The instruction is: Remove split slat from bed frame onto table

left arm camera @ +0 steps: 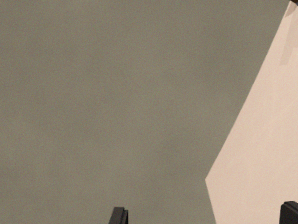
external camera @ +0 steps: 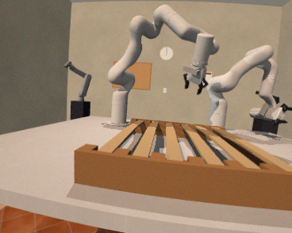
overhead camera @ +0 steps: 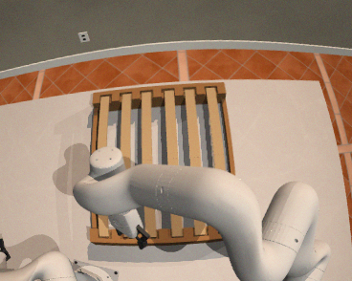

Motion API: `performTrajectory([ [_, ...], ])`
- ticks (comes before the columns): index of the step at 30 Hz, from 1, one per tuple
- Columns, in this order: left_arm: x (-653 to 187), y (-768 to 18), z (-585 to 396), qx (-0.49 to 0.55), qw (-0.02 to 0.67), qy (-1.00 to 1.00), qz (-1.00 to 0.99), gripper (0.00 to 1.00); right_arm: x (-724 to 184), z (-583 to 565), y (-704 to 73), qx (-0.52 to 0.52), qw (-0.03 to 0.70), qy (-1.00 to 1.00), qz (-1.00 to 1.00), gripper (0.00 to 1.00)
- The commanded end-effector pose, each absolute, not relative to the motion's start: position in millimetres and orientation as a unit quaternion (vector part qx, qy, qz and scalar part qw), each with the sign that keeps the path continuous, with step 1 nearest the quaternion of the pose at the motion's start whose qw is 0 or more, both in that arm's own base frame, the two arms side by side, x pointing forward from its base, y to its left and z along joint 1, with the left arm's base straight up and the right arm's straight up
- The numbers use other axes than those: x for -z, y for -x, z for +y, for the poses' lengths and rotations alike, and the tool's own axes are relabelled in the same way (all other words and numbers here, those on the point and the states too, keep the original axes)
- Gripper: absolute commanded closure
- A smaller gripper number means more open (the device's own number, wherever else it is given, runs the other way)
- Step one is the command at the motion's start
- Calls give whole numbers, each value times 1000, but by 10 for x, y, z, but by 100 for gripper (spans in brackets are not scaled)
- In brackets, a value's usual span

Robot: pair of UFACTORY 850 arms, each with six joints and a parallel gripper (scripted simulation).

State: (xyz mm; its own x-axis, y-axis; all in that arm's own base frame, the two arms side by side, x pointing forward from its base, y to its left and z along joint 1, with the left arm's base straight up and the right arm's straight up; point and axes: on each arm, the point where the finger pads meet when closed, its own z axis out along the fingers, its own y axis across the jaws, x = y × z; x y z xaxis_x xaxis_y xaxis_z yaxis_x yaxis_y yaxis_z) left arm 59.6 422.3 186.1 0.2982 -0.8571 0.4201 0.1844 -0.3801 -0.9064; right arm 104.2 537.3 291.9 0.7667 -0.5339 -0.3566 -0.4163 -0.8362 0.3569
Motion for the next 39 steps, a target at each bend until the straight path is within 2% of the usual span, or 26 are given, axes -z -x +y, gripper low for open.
performTrajectory([
  [1, -1866, -595, 4226, 530, 491, 639, 263, 0, -2929, 5379, -1044, 227, 128, -931, -255, 0],
  [17, -1866, -595, 4226, 530, 491, 639, 263, 0, -2929, 5379, -1044, 227, 128, -931, -255, 0],
  [18, -2290, -515, 3810, 530, 491, 639, 263, 0, -2929, 5379, -1044, 227, 128, -931, -255, 0],
  [34, -2290, -515, 3810, 530, 491, 639, 263, 0, -2929, 5379, -1044, 227, 128, -931, -255, 0],
  [35, -2712, -438, 3394, 531, 491, 639, 263, 0, -2929, 5379, -1044, 227, 128, -931, -255, 0],
  [39, -2712, -438, 3394, 531, 491, 639, 263, 0, -2929, 5379, -1044, 227, 128, -931, -255, 0],
])
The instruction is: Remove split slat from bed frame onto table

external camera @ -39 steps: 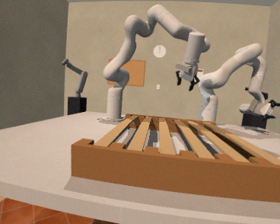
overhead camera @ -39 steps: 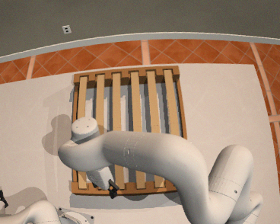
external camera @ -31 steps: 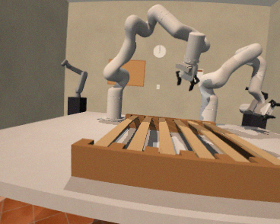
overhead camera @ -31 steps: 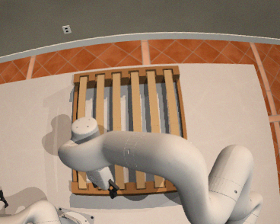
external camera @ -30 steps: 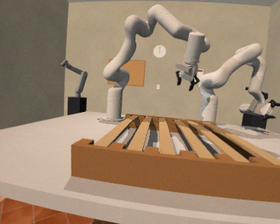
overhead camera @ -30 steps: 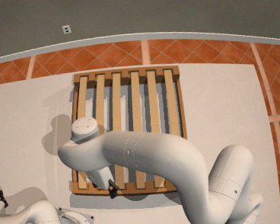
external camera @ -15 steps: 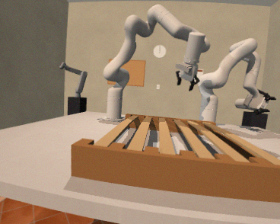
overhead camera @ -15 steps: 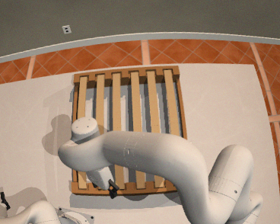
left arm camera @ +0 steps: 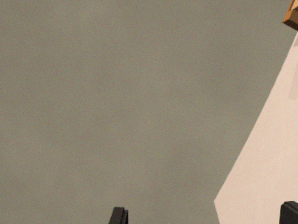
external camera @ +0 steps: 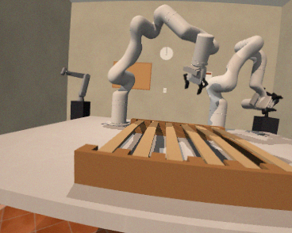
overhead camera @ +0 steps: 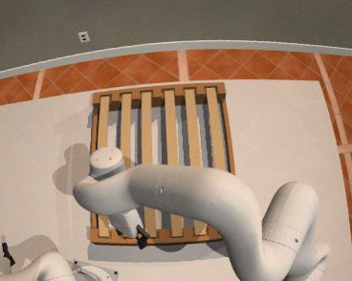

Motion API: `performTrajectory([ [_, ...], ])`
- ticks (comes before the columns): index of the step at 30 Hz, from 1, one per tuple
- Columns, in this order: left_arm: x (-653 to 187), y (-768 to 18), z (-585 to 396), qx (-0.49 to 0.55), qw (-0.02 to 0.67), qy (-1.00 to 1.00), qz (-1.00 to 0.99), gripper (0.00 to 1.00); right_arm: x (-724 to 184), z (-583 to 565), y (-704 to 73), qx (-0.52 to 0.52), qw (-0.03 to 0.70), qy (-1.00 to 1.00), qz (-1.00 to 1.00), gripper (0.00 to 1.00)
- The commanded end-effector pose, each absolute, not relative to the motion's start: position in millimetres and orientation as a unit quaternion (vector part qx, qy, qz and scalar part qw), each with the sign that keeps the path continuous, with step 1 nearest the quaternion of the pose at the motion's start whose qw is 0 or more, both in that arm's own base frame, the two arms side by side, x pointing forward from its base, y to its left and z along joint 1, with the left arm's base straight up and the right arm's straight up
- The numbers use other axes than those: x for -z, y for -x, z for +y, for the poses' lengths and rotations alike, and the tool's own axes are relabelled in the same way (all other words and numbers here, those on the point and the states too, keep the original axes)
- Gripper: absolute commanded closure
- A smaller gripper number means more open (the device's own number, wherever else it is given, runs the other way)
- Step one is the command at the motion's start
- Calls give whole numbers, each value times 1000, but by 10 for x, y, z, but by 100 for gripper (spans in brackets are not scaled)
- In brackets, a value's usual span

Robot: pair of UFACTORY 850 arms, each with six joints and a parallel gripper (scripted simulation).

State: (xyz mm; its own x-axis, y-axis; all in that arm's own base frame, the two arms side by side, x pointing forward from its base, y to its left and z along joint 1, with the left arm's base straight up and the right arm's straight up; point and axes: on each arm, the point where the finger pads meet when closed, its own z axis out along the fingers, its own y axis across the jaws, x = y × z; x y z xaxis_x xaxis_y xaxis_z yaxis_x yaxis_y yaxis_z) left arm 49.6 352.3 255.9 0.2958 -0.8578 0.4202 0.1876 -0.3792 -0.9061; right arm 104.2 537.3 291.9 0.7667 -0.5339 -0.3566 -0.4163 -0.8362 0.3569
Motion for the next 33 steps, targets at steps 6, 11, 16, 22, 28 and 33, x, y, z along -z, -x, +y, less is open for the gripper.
performTrajectory([
  [6, -2712, -438, 3394, 531, 491, 639, 263, 0, -2929, 5379, -1044, 227, 128, -931, -255, 0],
  [11, -2712, -438, 3394, 531, 491, 639, 263, 0, -2929, 5379, -1044, 227, 128, -931, -255, 0],
  [16, -3134, -358, 2980, 531, 491, 638, 263, 0, -2929, 5379, -1044, 227, 128, -931, -255, 0],
  [22, -3134, -358, 2980, 531, 491, 638, 263, 0, -2929, 5379, -1044, 227, 128, -931, -255, 0],
  [28, -3134, -358, 2980, 531, 491, 638, 263, 0, -2929, 5379, -1044, 227, 128, -931, -255, 0],
  [33, -3503, -289, 2622, 531, 491, 638, 263, 0, -2929, 5379, -1044, 227, 128, -931, -255, 0],
])
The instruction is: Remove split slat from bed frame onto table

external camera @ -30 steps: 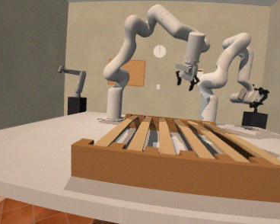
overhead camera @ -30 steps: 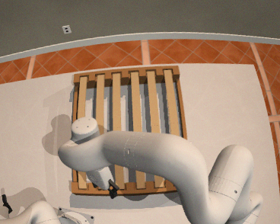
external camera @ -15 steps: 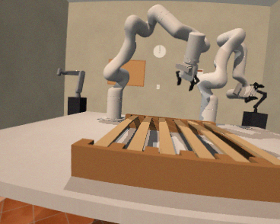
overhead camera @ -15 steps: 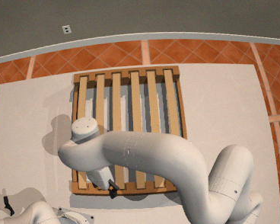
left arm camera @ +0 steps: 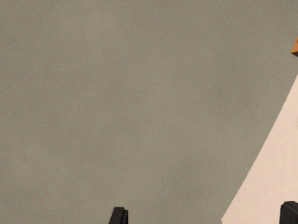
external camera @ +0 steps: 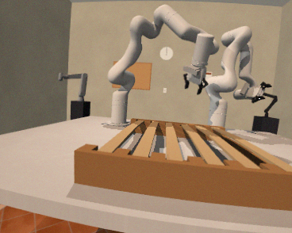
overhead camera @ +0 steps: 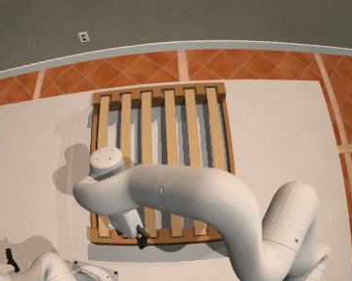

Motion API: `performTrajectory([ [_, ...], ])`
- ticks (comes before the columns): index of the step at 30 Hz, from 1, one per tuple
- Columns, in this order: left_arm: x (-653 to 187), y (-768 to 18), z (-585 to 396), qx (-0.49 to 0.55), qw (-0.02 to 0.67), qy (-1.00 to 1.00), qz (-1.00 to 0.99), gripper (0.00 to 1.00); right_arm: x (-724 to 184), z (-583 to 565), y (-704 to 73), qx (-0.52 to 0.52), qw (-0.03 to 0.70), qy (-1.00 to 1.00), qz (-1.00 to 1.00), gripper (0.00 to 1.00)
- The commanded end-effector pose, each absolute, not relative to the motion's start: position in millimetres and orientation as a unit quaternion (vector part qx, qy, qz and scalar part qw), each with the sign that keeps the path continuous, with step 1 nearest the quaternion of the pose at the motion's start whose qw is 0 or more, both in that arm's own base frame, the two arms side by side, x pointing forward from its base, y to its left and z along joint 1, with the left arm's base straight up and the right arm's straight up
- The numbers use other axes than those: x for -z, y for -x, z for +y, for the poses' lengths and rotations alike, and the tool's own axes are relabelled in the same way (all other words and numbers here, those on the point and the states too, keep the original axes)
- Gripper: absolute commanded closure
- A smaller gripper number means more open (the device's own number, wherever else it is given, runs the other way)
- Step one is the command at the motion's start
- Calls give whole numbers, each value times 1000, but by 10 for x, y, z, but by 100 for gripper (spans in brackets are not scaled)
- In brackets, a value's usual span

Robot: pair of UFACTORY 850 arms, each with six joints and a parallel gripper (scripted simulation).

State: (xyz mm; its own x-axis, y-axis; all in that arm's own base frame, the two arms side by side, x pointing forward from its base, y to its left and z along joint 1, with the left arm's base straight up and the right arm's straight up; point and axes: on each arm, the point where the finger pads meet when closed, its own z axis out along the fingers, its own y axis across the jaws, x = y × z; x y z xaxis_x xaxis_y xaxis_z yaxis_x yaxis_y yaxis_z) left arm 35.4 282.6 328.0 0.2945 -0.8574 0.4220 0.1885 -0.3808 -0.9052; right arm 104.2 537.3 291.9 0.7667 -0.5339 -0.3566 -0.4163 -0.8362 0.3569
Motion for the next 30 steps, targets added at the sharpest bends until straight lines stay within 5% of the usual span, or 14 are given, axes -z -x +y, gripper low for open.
performTrajectory([
  [1, -3503, -289, 2622, 531, 491, 638, 263, 0, -2929, 5379, -1044, 227, 128, -931, -255, 0],
  [13, -3503, -289, 2622, 531, 491, 638, 263, 0, -2929, 5379, -1044, 227, 128, -931, -255, 0],
  [14, -3501, -292, 2613, 531, 492, 638, 263, 0, -2929, 5379, -1044, 227, 128, -931, -255, 100],
  [30, -3501, -292, 2613, 531, 492, 638, 263, 0, -2929, 5379, -1044, 227, 128, -931, -255, 100],
])
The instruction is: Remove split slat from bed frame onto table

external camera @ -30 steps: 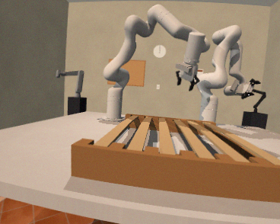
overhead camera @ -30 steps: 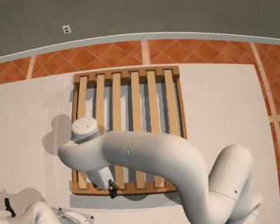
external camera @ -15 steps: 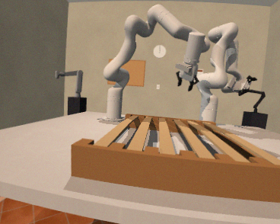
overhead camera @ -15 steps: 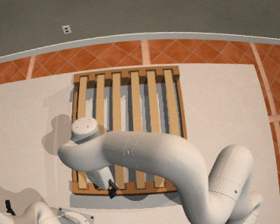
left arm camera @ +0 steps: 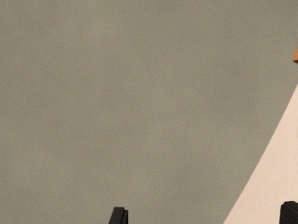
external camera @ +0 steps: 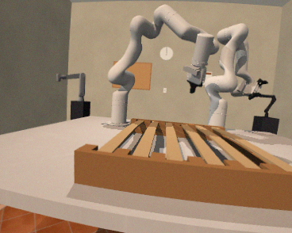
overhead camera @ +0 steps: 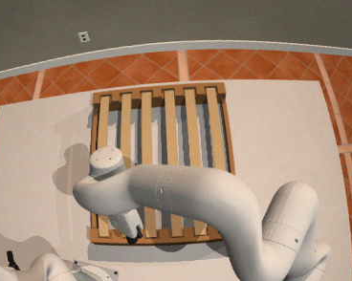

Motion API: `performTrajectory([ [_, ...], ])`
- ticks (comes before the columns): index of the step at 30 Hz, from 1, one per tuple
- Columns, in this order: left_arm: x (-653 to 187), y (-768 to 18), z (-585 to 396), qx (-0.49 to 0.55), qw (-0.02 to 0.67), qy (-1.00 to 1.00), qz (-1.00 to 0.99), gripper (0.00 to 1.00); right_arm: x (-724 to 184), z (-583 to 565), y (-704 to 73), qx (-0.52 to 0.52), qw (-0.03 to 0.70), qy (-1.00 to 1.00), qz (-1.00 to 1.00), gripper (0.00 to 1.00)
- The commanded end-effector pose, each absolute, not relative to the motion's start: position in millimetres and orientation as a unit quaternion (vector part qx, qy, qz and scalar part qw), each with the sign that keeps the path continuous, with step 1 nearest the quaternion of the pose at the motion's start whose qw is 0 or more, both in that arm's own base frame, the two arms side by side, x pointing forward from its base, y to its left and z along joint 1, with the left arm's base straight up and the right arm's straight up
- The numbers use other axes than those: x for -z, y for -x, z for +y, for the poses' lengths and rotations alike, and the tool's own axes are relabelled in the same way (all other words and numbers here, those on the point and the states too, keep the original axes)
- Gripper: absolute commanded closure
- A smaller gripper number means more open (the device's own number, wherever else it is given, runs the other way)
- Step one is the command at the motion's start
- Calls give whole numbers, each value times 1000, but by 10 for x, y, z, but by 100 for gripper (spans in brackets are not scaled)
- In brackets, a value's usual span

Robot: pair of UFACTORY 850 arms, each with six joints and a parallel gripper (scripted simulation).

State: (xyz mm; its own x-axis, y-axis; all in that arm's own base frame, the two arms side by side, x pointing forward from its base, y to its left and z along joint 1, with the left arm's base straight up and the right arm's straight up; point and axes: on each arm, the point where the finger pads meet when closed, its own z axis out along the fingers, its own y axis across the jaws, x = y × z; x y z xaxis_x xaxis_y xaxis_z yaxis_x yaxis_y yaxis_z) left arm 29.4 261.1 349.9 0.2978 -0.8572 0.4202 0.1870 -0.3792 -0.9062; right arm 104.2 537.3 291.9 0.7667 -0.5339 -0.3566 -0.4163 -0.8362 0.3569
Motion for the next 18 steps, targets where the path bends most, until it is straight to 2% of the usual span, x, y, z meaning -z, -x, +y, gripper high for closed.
performTrajectory([
  [1, -3501, -292, 2613, 531, 491, 638, 264, 0, -2929, 5379, -1044, 227, 128, -931, -255, 100],
  [17, -3501, -292, 2613, 531, 491, 638, 264, 0, -2929, 5379, -1044, 227, 128, -931, -255, 100],
  [18, -3501, -292, 2613, 531, 491, 638, 264, 0, -2929, 5132, -1240, 234, 114, -914, -311, 100],
])
